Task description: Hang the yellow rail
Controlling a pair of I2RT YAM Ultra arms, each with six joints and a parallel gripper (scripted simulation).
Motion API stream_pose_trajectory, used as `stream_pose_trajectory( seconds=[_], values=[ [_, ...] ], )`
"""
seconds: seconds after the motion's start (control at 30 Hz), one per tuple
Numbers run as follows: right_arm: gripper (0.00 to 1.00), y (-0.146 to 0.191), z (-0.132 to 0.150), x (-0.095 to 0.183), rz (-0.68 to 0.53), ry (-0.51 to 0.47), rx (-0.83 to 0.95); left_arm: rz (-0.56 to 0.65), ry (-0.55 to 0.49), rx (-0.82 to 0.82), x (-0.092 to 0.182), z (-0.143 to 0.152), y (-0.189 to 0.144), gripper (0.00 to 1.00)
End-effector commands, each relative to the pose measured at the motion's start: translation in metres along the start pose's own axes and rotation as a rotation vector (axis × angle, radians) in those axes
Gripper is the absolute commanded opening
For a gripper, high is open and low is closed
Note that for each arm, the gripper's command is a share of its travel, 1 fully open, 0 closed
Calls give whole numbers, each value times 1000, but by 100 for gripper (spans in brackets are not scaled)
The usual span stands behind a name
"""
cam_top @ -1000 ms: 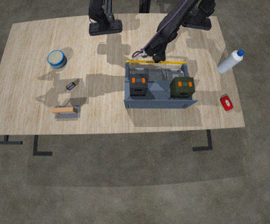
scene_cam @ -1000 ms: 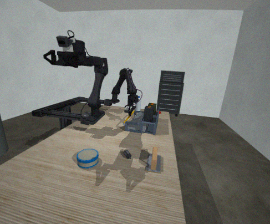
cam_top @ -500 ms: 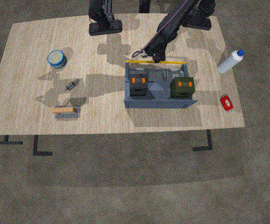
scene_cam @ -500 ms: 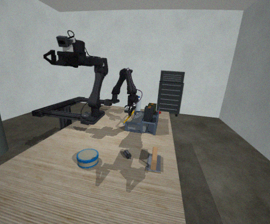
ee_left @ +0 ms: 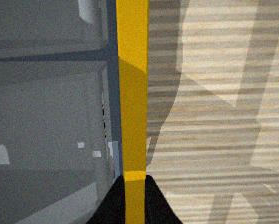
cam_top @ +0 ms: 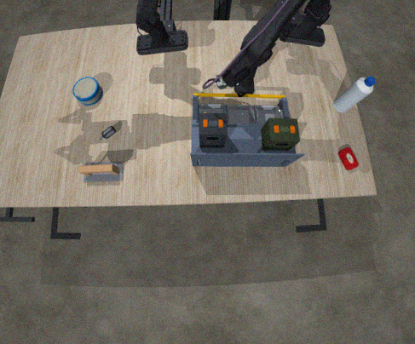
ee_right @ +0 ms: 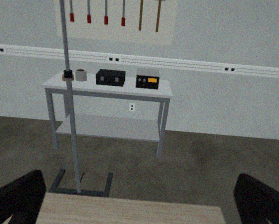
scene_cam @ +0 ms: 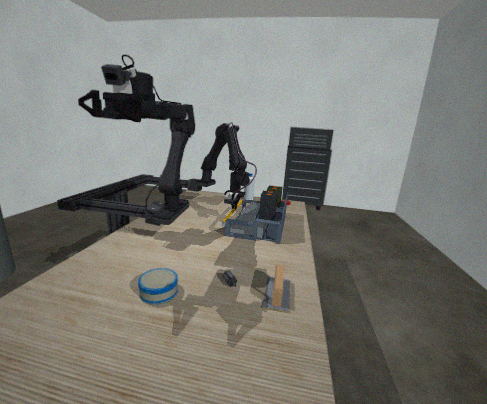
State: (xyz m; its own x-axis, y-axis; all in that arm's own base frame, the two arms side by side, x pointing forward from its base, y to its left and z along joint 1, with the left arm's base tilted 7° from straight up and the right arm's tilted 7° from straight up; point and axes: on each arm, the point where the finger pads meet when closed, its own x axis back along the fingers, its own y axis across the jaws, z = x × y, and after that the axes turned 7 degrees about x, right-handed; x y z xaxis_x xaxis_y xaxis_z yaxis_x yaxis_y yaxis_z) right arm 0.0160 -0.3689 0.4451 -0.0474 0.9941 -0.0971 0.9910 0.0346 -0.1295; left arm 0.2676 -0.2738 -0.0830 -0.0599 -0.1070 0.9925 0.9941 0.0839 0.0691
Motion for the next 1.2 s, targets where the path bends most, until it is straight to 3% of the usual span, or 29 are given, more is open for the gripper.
stream_pose_trajectory(
  seconds=[0.0,1.17],
  values=[
    [100,-8,-11,6,27,-11,-6,-21,-30,0,7,-7,8,0],
    [100,-8,-11,6,27,-11,-6,-16,-23,1,3,-4,6,0]
  ],
)
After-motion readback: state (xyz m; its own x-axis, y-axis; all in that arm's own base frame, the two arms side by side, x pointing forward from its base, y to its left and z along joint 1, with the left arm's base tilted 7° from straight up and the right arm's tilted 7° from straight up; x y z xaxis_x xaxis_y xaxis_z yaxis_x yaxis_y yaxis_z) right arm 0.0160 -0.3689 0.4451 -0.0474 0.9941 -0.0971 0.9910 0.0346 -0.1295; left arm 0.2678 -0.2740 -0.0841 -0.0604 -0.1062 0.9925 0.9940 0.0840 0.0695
